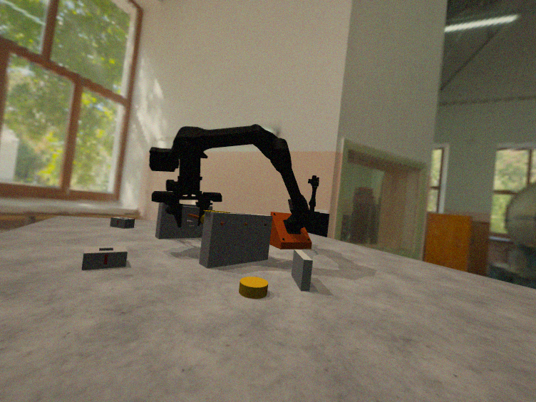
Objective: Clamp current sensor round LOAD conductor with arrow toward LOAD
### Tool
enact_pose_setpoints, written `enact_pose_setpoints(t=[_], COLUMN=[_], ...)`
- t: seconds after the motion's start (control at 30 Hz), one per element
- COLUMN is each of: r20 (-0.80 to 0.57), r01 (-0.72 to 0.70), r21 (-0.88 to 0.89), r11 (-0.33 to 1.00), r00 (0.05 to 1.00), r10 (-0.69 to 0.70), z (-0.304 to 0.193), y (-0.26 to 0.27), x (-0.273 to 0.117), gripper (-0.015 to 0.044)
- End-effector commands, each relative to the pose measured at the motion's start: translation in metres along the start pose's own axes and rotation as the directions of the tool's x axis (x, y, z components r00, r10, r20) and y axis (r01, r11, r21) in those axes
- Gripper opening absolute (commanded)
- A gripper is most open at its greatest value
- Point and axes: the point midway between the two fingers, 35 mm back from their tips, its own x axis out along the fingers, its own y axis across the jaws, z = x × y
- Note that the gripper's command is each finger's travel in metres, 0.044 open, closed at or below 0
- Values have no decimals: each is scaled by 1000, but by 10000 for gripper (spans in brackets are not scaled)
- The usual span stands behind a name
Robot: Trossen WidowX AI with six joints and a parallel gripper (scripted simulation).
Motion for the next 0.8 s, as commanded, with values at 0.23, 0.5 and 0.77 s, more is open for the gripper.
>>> enact_pose_setpoints(t=[0.23,0.5,0.77], r20=[-1,-1,-1], r01=[-1,-1,-1], r21=[1,1,1], r11=[1000,1000,1000], r00=[1000,1000,1000], r10=[1,1,1], z=[0,0,0], y=[0,0,0], x=[0,0,0], gripper=[251,356,440])
